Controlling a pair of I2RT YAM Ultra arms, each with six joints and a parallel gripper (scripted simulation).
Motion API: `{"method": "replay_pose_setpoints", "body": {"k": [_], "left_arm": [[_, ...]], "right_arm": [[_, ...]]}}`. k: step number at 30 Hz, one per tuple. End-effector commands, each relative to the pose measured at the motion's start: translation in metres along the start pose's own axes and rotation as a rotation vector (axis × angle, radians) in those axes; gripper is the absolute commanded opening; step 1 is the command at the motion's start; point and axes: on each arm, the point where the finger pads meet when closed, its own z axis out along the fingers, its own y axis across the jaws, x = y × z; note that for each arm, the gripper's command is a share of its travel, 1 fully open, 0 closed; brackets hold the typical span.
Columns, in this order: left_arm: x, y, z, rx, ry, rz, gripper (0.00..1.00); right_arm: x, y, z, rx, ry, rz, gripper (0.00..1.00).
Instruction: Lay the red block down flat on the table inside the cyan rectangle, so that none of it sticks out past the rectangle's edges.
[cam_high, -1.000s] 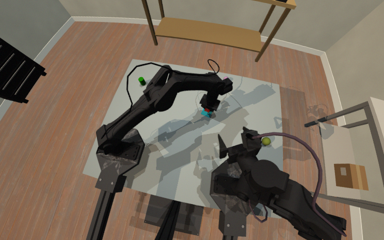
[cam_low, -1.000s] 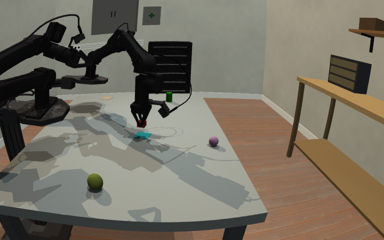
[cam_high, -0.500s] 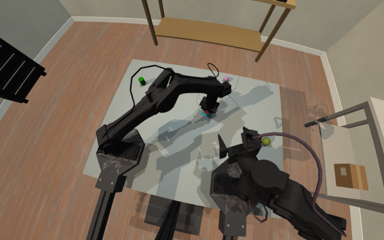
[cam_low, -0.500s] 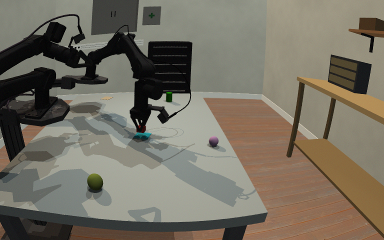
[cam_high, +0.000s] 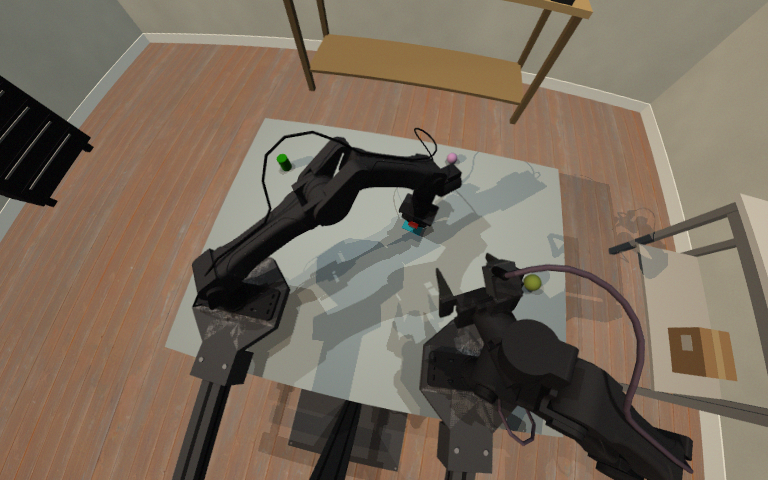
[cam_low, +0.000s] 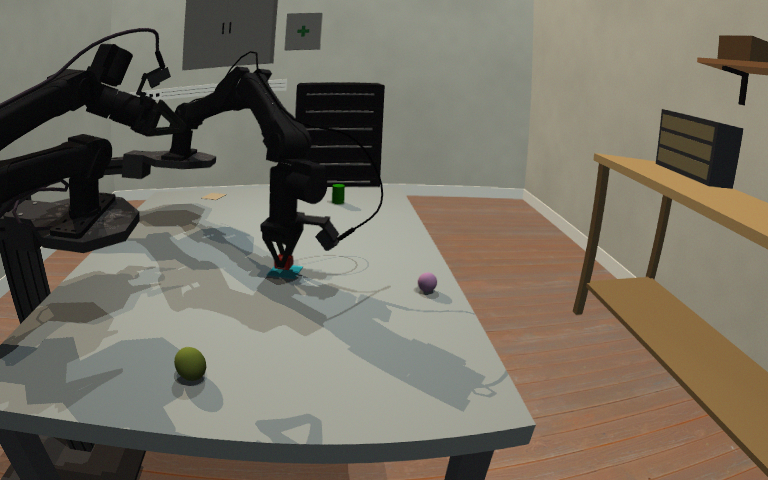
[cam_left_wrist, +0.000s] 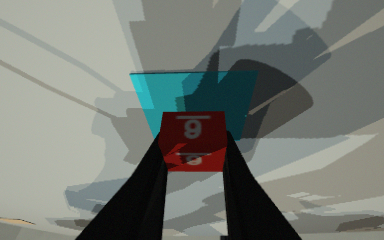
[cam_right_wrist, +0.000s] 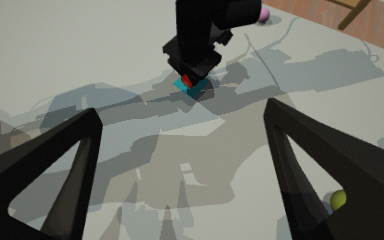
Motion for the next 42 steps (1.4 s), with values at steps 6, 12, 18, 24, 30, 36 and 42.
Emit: {"method": "replay_pose_setpoints", "body": {"k": [6, 12, 18, 24, 30, 36, 42], "left_arm": [[-0.010, -0.002, 0.000, 0.016, -0.031, -0.004, 0.27], [-0.011, -0.002, 0.002, 0.016, -0.030, -0.005, 0.27], [-0.010, -0.003, 0.005, 0.017, -0.031, -0.002, 0.27], [-0.010, -0.003, 0.007, 0.016, -0.029, -0.003, 0.27], [-0.008, -0.002, 0.007, 0.011, -0.022, -0.002, 0.27], [-0.002, -0.002, 0.001, 0.006, -0.014, 0.004, 0.56], [0.009, -0.002, -0.009, -0.007, 0.006, 0.009, 0.56]], "right_arm": [[-0.012, -0.003, -0.006, -0.004, -0.037, 0.030, 1.00], [-0.012, -0.003, -0.006, -0.004, -0.037, 0.030, 1.00], [-0.012, -0.003, -0.006, -0.004, -0.037, 0.030, 1.00], [-0.012, -0.003, -0.006, -0.004, -0.037, 0.030, 1.00], [-0.012, -0.003, -0.006, -0.004, -0.037, 0.030, 1.00], [-0.012, -0.003, -0.006, -0.004, -0.037, 0.030, 1.00], [-0.012, -0.003, -0.006, -0.004, -0.037, 0.030, 1.00]]}}
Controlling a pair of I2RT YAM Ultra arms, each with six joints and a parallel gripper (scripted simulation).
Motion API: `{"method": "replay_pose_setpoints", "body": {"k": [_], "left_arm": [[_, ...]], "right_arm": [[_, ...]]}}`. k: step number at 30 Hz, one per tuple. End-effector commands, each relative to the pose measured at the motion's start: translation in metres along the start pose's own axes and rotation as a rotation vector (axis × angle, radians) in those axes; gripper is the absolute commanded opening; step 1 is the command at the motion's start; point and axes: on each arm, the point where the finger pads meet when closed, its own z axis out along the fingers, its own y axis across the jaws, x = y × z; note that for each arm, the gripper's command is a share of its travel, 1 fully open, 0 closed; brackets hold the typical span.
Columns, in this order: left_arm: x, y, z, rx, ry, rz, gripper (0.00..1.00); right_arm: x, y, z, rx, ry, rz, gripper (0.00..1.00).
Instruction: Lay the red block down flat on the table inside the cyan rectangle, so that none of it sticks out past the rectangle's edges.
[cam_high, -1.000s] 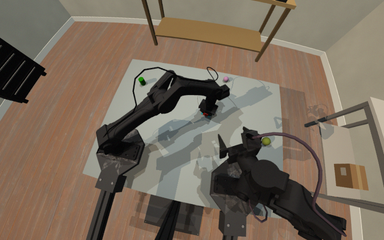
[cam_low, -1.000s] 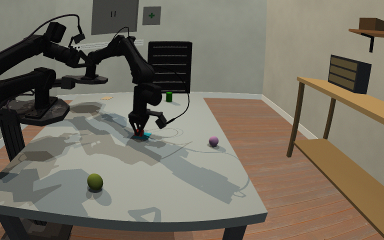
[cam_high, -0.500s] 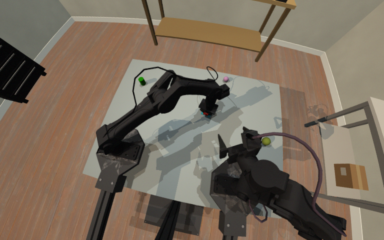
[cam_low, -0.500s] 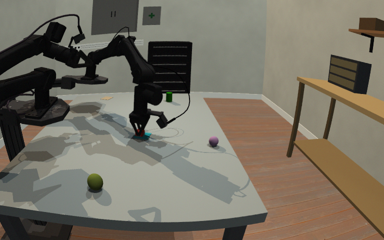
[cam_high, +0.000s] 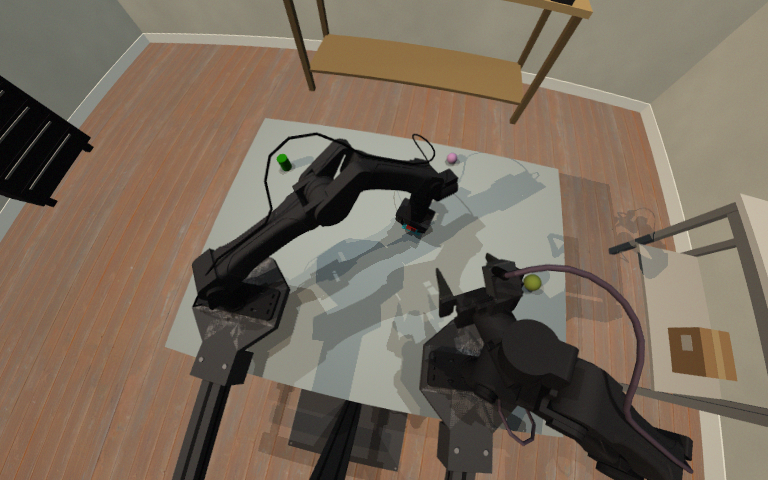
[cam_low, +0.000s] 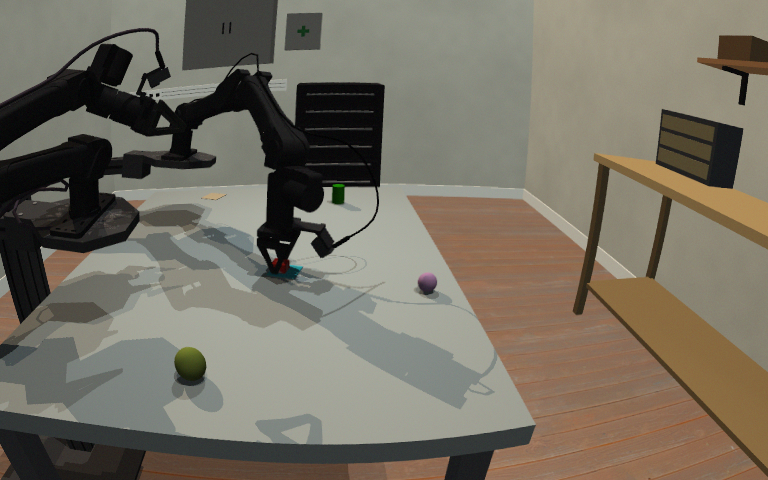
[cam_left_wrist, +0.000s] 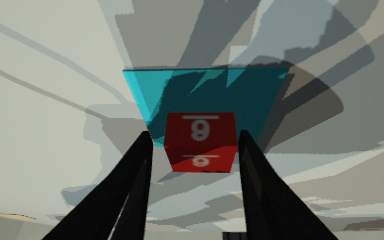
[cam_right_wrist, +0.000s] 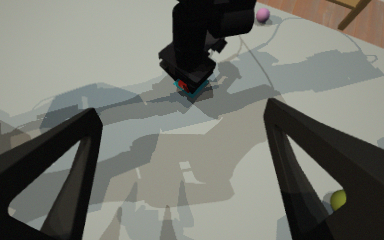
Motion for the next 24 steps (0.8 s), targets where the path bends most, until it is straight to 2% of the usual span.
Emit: {"method": "replay_pose_setpoints", "body": {"k": [1, 7, 11, 16, 19, 24], "left_arm": [[-0.003, -0.006, -0.026, 0.006, -0.035, 0.005, 0.56], [-0.007, -0.008, -0.034, 0.017, -0.052, 0.009, 0.56], [-0.019, -0.003, -0.060, 0.028, -0.088, 0.005, 1.00], [-0.021, -0.008, -0.097, 0.050, -0.107, -0.006, 1.00], [-0.013, -0.007, -0.078, 0.028, -0.067, -0.004, 1.00], [-0.010, -0.007, -0.071, 0.021, -0.054, -0.004, 1.00]], "right_arm": [[-0.012, -0.003, -0.006, -0.004, -0.037, 0.030, 1.00], [-0.012, -0.003, -0.006, -0.004, -0.037, 0.030, 1.00], [-0.012, -0.003, -0.006, -0.004, -0.037, 0.030, 1.00], [-0.012, -0.003, -0.006, -0.004, -0.037, 0.030, 1.00], [-0.012, -0.003, -0.006, -0.004, -0.037, 0.030, 1.00], [-0.012, -0.003, -0.006, -0.004, -0.037, 0.030, 1.00]]}}
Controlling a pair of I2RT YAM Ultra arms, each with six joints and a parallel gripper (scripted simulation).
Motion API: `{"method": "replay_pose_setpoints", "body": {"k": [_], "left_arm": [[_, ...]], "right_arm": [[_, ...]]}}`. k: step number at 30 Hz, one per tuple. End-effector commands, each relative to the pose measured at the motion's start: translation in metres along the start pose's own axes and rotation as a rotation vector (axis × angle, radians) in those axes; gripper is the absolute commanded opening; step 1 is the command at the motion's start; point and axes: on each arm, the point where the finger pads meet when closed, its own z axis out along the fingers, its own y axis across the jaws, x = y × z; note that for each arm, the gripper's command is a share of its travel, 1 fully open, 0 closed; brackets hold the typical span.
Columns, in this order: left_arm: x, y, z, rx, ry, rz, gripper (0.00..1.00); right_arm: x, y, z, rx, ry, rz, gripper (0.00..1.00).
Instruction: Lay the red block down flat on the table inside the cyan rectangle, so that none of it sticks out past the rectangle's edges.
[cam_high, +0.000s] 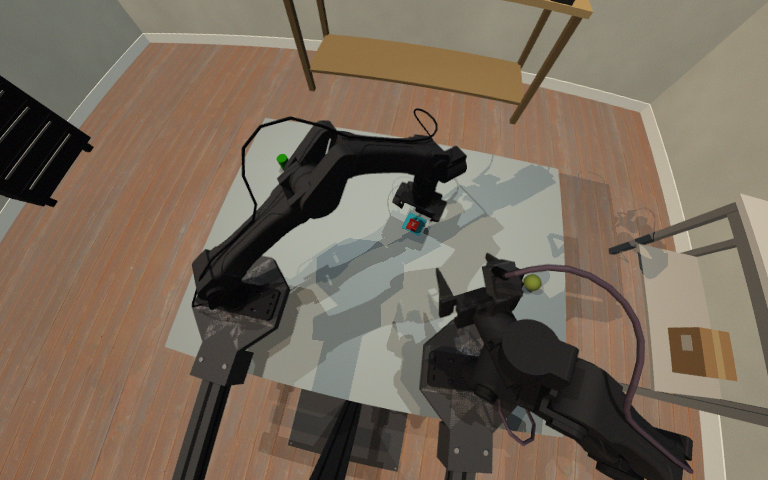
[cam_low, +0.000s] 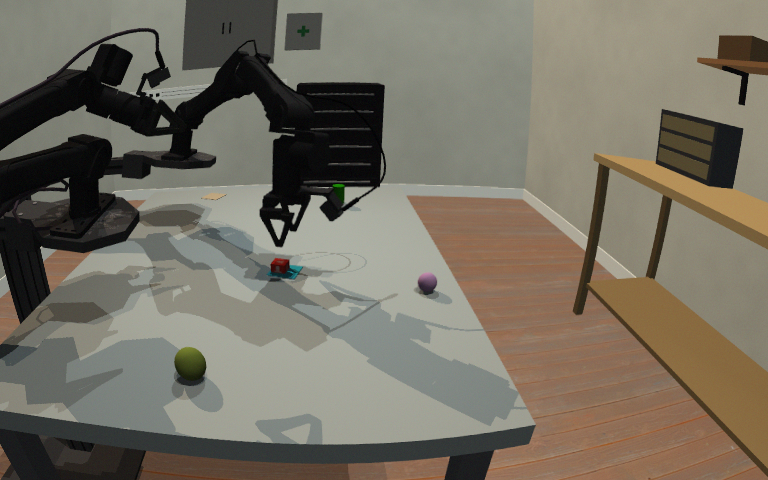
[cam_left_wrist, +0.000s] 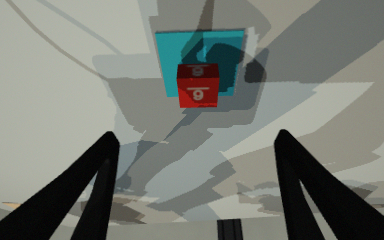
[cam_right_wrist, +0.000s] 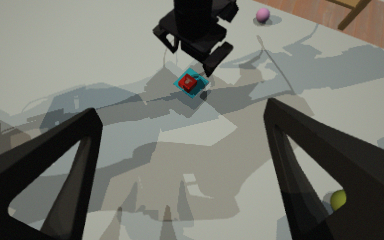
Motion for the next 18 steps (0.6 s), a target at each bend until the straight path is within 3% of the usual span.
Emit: {"method": "replay_pose_setpoints", "body": {"k": [1, 7, 12, 14, 18], "left_arm": [[0.006, -0.007, 0.000, -0.012, 0.010, 0.015, 1.00], [-0.011, -0.015, -0.004, 0.027, -0.082, 0.039, 1.00], [-0.026, -0.024, -0.014, 0.083, -0.226, 0.094, 1.00], [-0.026, -0.024, -0.014, 0.083, -0.226, 0.094, 1.00], [-0.034, -0.029, -0.033, 0.134, -0.369, 0.155, 1.00]], "right_arm": [[-0.012, -0.003, -0.006, -0.004, -0.037, 0.030, 1.00], [-0.012, -0.003, -0.006, -0.004, -0.037, 0.030, 1.00], [-0.012, -0.003, -0.006, -0.004, -0.037, 0.030, 1.00], [-0.012, -0.003, -0.006, -0.004, -0.037, 0.030, 1.00], [-0.012, -0.003, -0.006, -0.004, -0.037, 0.030, 1.00]]}}
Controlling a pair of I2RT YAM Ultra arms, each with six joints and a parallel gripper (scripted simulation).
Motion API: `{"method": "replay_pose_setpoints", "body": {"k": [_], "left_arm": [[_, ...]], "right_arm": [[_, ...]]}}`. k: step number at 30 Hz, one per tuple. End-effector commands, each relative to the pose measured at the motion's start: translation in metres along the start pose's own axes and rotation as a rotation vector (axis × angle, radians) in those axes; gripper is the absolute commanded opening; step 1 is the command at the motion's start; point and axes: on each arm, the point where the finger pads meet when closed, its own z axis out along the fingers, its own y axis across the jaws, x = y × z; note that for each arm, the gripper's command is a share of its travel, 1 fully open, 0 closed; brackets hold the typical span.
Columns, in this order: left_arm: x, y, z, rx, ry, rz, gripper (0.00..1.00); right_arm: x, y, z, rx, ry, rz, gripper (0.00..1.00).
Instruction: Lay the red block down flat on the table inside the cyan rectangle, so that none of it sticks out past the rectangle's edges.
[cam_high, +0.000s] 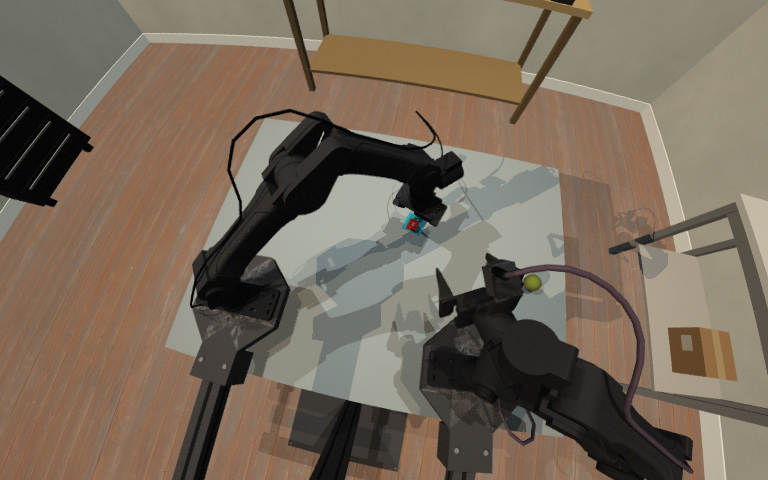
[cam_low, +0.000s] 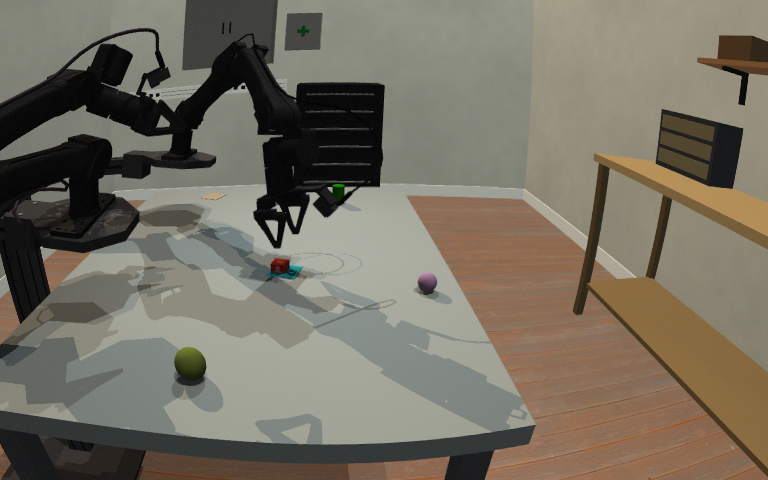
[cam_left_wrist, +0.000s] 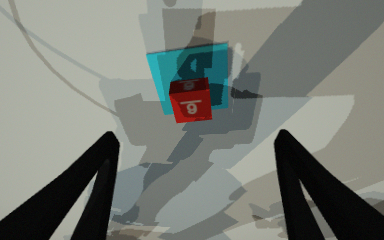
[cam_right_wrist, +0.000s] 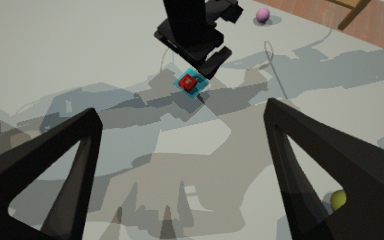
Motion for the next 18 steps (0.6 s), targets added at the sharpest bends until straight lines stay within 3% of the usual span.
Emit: {"method": "replay_pose_setpoints", "body": {"k": [1, 18], "left_arm": [[-0.037, -0.020, -0.031, 0.097, -0.254, 0.064, 1.00], [-0.012, -0.007, -0.054, 0.202, -0.567, 0.273, 1.00]], "right_arm": [[-0.012, -0.003, -0.006, -0.004, -0.037, 0.030, 1.00], [-0.012, -0.003, -0.006, -0.004, -0.037, 0.030, 1.00]]}}
